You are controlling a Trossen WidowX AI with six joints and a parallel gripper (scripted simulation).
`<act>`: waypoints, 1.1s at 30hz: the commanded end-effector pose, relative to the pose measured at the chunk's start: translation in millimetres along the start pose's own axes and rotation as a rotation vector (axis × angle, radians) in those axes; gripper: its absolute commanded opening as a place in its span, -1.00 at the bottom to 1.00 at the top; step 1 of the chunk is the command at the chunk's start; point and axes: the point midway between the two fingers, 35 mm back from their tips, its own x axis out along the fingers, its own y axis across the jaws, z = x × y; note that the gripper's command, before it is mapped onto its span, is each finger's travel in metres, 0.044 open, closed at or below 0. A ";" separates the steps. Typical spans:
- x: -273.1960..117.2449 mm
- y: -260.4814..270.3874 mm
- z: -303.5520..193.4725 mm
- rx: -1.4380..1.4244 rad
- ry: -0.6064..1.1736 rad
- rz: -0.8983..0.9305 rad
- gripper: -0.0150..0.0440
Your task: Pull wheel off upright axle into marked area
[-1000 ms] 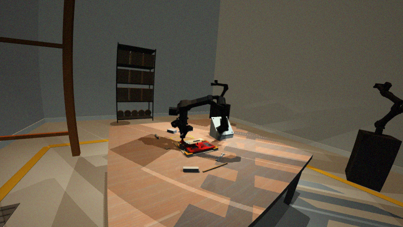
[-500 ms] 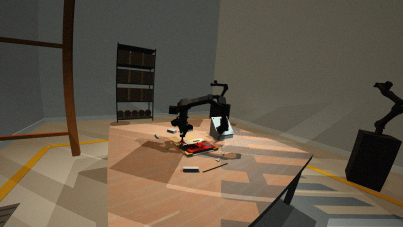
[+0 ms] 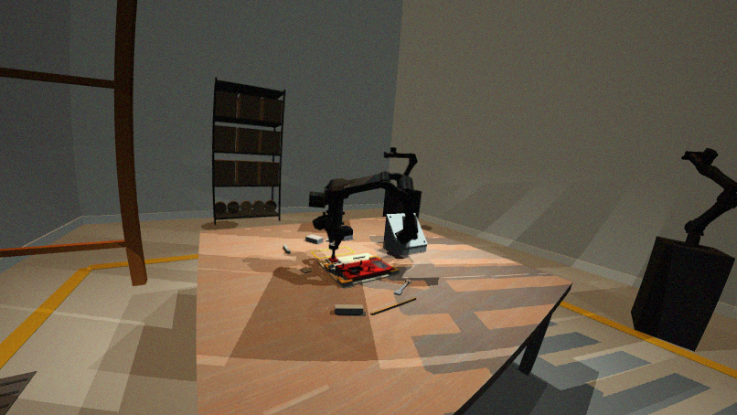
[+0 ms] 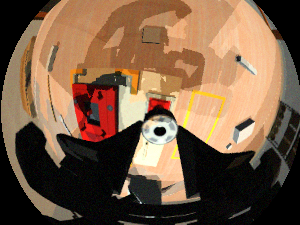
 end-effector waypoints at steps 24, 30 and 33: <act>-33.4 -19.4 -8.0 0.002 0.000 -0.005 -0.49; -36.4 -46.4 -20.1 0.002 0.000 -0.011 -0.49; -37.6 -59.5 -26.9 0.002 0.000 -0.012 -0.49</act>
